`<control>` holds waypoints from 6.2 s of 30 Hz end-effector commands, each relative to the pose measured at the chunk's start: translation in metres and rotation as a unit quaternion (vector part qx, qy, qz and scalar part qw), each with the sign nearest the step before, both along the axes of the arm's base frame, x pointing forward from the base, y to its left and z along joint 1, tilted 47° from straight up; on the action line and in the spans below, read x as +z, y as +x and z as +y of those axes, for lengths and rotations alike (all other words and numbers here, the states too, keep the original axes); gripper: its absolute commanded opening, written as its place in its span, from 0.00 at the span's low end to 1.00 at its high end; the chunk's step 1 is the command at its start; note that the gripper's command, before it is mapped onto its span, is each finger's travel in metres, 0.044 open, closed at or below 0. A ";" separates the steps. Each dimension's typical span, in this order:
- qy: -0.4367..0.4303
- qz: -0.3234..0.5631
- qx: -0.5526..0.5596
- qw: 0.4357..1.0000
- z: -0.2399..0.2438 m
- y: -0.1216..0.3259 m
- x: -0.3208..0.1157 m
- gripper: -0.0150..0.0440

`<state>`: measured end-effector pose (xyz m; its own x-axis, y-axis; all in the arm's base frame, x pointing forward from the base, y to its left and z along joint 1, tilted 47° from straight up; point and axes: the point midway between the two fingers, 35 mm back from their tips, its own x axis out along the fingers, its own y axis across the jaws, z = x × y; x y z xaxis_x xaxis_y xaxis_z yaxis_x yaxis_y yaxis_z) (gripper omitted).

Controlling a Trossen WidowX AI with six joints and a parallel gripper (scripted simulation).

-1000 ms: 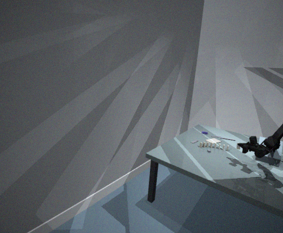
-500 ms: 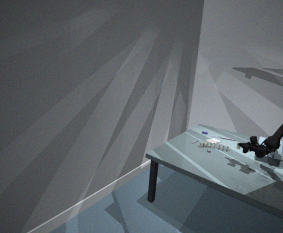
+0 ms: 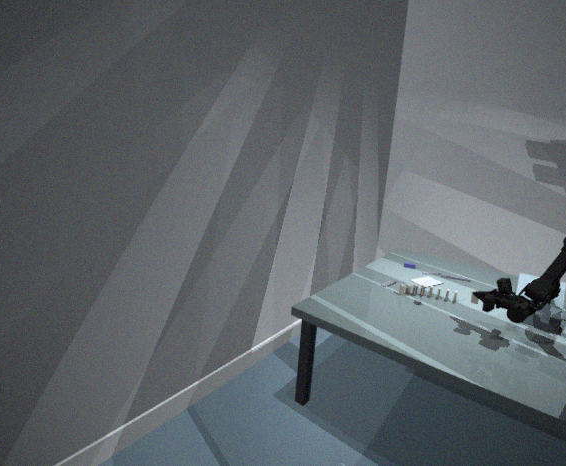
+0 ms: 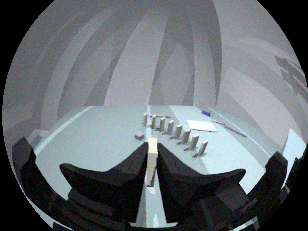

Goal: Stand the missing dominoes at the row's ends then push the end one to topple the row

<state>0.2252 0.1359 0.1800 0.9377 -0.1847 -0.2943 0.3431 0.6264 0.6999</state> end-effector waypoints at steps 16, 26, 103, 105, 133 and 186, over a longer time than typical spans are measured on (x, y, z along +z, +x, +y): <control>-0.003 0.001 -0.001 1.000 0.041 0.007 -0.039 0.29; -0.004 0.001 0.000 1.000 0.058 0.008 -0.063 0.29; -0.308 0.038 0.794 0.523 -0.012 0.030 -0.010 1.00; -0.308 0.038 0.794 0.523 -0.012 0.030 -0.010 1.00; -0.307 0.036 0.794 0.523 0.042 0.032 -0.061 1.00; -0.176 0.163 0.746 0.622 -0.106 0.058 -0.026 0.44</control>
<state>0.2699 0.0597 0.1864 0.0563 0.7213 -0.6903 -0.8495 0.3979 0.3466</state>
